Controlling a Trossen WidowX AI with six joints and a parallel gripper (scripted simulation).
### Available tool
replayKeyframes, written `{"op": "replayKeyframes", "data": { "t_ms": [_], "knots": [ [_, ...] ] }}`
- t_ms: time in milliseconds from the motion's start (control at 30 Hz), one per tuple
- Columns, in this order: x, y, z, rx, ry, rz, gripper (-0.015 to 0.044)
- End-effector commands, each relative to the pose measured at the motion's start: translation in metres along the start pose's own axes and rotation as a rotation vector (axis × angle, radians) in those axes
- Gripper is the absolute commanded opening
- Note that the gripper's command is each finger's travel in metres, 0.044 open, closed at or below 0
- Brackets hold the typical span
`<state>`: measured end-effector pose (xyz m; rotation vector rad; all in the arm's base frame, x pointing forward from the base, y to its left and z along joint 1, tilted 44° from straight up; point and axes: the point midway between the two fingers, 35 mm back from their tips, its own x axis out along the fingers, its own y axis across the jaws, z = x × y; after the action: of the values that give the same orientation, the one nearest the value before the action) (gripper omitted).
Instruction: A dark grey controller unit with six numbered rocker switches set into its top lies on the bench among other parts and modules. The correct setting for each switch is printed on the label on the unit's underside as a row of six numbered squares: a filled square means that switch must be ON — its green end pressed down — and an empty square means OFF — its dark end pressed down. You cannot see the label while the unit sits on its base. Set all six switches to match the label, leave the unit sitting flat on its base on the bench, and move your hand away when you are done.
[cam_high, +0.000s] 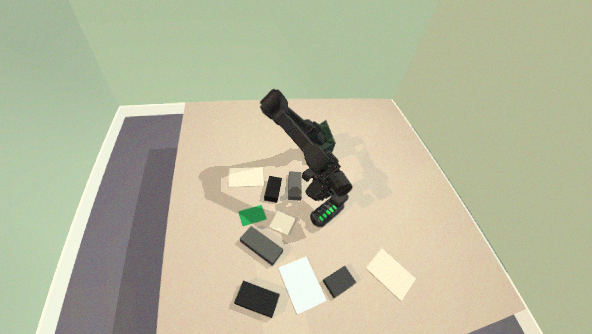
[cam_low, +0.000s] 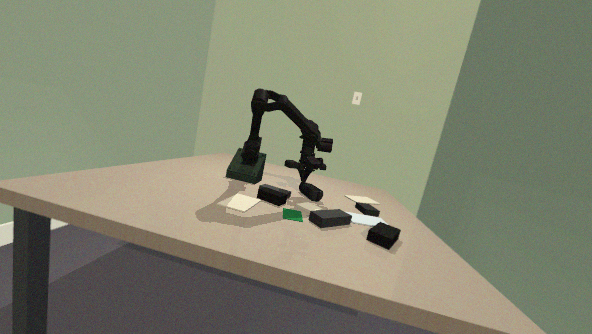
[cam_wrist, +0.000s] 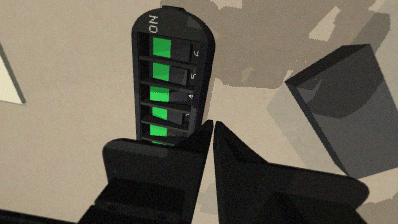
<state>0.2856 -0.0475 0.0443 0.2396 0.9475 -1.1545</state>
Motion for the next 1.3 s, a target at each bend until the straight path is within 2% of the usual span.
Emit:
{"op": "replayKeyframes", "data": {
  "t_ms": [0, 100, 333, 767, 1233, 1267],
  "knots": [
    [-0.017, 0.003, 0.0, 0.002, 0.002, 0.004, 0.0079],
    [-0.047, 0.004, 0.0, 0.002, 0.001, 0.003, 0.0157],
    [-0.049, 0.004, 0.0, 0.002, 0.001, 0.003, 0.0341],
    [-0.049, 0.004, 0.0, 0.002, 0.001, 0.003, 0.0],
    [-0.049, 0.004, 0.0, 0.002, 0.001, 0.003, 0.0],
    [-0.049, 0.004, 0.001, -0.003, -0.004, 0.003, 0.0026]
  ]
}}
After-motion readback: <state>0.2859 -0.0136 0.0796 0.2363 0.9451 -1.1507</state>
